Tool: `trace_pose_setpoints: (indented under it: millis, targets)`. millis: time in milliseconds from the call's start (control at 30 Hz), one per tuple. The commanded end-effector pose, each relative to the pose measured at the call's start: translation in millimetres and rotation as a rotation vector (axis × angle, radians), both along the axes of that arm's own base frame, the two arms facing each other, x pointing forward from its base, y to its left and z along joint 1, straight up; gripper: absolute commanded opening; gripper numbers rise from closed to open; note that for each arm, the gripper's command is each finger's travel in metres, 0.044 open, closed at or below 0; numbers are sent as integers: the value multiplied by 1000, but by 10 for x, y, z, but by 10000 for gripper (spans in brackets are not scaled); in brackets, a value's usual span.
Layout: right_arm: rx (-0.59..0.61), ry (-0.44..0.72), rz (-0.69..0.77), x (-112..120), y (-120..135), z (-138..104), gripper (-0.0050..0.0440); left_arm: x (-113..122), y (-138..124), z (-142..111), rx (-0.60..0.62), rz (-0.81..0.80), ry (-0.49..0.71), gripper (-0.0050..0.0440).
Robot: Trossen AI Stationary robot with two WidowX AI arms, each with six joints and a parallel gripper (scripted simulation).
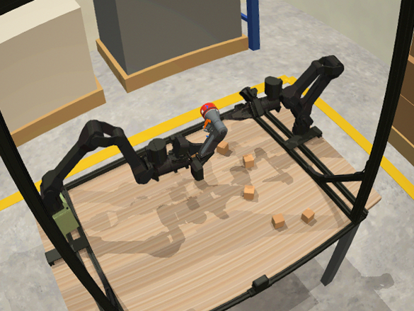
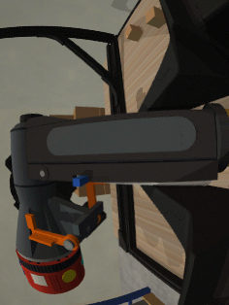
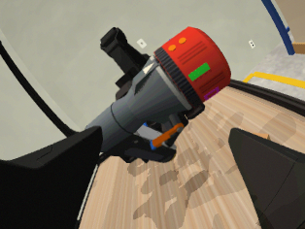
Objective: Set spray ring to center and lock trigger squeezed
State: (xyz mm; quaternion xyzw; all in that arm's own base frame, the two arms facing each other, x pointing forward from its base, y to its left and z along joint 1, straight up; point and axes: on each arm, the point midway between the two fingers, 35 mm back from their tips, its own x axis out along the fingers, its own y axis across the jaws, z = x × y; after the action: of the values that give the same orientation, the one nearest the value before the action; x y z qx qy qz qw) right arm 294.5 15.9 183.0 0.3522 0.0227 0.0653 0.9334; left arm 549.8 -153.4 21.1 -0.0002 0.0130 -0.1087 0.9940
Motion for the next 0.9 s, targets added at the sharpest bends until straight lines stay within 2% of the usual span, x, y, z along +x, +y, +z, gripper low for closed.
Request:
trace_pose_setpoints:
  millis: [0,867]
  targets:
    - [56,12,0,-54,-17,-25,400,20,-10,89,-2,-3,-26,0]
    - [443,66,1,-306,-93,-57,400,20,-10,89,-2,-3,-26,0]
